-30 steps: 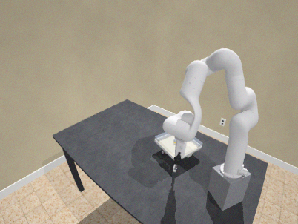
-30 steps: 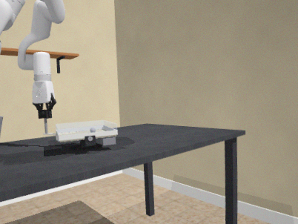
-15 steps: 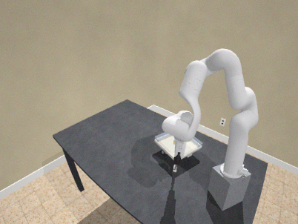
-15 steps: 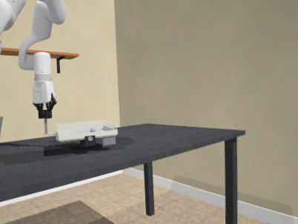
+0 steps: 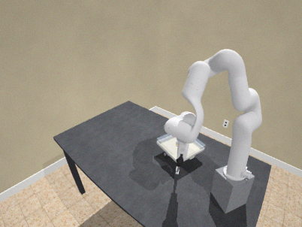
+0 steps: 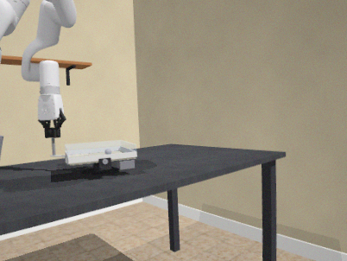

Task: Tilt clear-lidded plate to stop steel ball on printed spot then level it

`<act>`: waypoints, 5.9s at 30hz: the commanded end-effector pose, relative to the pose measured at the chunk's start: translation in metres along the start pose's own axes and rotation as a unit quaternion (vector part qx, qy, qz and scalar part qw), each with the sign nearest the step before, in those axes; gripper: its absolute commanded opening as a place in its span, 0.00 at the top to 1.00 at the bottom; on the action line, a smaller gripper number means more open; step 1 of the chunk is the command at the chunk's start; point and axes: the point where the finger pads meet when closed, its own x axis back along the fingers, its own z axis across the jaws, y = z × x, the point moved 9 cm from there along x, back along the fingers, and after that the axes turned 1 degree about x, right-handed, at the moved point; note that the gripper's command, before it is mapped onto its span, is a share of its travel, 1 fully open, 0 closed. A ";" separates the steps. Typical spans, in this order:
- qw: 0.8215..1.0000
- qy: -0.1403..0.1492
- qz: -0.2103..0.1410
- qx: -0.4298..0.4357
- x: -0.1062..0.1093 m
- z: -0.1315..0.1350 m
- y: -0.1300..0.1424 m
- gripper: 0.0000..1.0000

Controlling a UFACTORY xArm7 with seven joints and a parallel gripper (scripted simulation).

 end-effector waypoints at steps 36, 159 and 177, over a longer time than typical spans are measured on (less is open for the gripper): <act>1.000 0.001 0.001 0.000 0.001 0.000 -0.001 1.00; 1.000 0.001 0.001 0.000 0.061 0.000 -0.001 0.00; 1.000 0.001 0.001 0.000 0.061 0.000 -0.001 0.00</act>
